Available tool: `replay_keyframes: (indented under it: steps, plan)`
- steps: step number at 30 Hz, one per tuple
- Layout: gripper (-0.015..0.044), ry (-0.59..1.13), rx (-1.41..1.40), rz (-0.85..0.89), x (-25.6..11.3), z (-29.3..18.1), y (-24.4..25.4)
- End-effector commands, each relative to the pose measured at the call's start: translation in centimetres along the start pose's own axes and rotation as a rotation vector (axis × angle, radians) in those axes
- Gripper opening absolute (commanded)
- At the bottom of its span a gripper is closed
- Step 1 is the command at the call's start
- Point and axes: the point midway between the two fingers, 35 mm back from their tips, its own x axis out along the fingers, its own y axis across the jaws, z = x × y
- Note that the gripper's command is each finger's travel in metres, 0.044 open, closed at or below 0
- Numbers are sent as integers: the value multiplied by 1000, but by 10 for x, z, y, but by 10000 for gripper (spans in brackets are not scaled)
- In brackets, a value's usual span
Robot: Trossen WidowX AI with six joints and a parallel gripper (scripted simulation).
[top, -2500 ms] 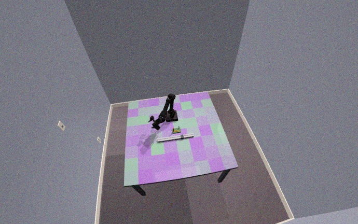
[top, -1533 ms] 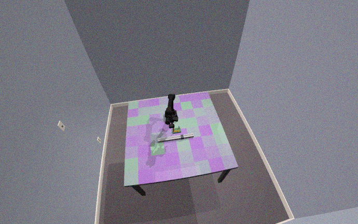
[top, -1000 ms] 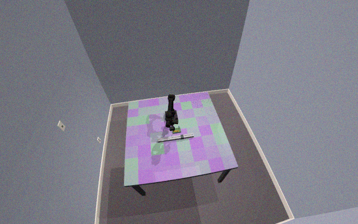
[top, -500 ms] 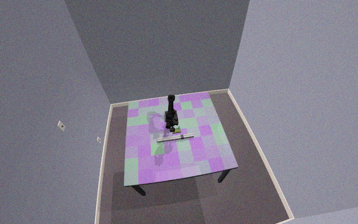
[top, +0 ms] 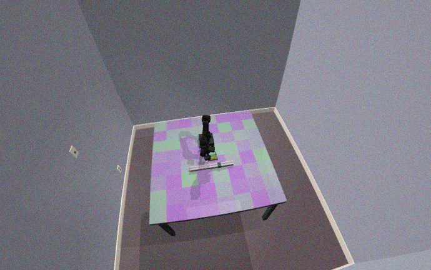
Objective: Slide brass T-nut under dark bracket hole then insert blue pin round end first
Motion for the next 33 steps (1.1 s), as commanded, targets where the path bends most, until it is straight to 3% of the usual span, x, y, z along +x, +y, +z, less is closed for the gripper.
replay_keyframes:
  steps: [1,4,26,33]
  plan:
    - [440,-6,9,10,8,-1,3]
    - [440,-6,9,10,11,-2,3]
    - [-137,-6,9,10,11,-2,3]
    - [-150,-7,24,2,10,-1,2]
